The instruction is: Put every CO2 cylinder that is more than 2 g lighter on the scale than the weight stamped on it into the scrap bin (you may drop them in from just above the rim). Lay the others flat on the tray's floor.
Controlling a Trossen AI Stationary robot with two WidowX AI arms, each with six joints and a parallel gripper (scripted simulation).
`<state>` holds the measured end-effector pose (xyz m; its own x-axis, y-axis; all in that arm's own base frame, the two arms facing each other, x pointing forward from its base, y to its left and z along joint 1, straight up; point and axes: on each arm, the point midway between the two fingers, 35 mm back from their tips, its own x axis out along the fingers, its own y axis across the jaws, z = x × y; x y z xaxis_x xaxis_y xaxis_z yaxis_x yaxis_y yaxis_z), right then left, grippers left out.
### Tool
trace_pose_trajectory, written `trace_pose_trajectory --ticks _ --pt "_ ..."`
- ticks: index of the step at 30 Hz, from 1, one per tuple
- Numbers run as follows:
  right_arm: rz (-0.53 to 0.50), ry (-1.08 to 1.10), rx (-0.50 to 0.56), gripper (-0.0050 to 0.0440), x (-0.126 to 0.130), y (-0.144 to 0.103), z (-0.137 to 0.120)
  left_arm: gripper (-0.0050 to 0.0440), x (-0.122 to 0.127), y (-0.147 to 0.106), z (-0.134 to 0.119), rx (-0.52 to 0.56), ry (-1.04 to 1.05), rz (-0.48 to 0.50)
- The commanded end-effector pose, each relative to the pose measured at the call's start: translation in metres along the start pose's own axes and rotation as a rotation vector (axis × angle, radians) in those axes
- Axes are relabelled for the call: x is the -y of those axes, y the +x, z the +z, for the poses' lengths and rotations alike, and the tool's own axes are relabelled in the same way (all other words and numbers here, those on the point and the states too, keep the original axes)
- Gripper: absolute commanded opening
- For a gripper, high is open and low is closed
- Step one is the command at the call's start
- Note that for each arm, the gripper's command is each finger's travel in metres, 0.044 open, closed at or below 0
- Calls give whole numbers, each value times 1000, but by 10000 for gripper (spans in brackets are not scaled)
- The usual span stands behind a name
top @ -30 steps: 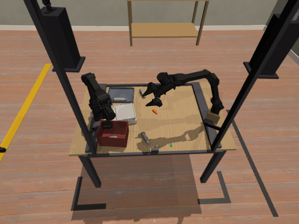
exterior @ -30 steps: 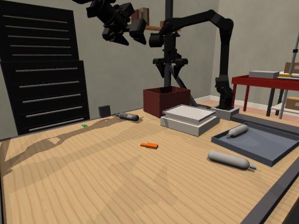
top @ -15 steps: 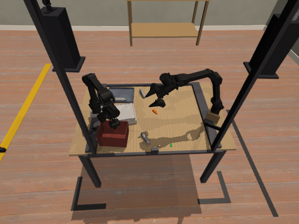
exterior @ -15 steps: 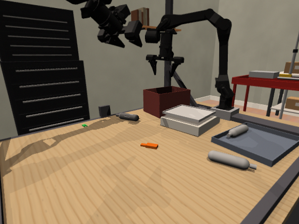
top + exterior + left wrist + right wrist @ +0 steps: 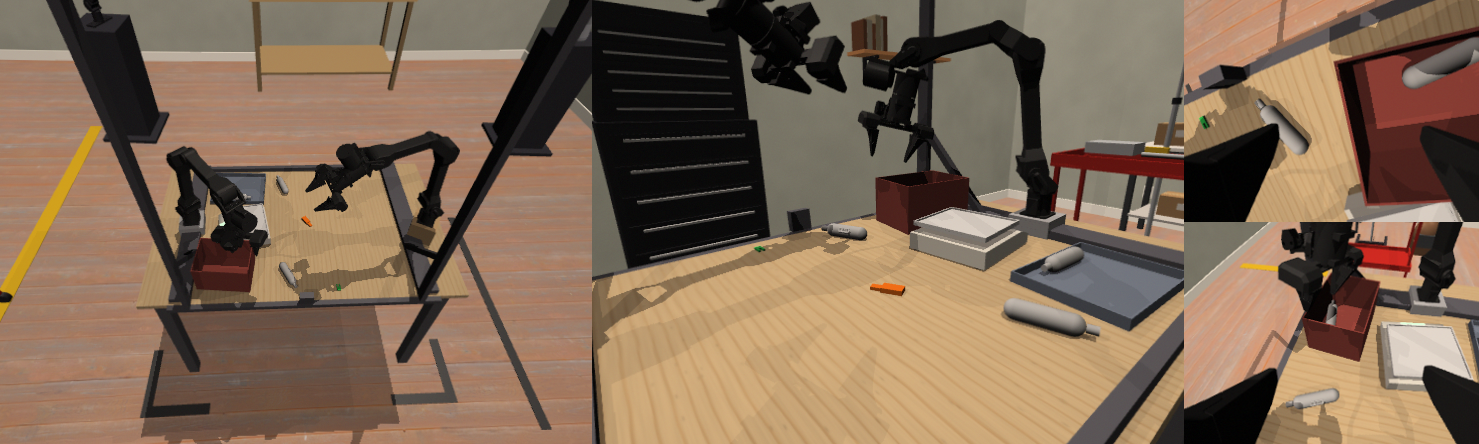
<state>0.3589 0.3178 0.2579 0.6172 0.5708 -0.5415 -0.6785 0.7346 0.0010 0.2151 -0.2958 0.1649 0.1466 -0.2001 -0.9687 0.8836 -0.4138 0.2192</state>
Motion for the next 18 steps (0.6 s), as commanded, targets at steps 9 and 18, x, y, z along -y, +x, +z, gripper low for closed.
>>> trace_pose_trajectory --ticks 9,18 --pt "23 -18 43 440 -11 -52 -37 440 -52 25 -26 53 -620 137" --pt "36 -26 40 440 -16 -74 -79 440 -71 66 -53 51 -1028 147"
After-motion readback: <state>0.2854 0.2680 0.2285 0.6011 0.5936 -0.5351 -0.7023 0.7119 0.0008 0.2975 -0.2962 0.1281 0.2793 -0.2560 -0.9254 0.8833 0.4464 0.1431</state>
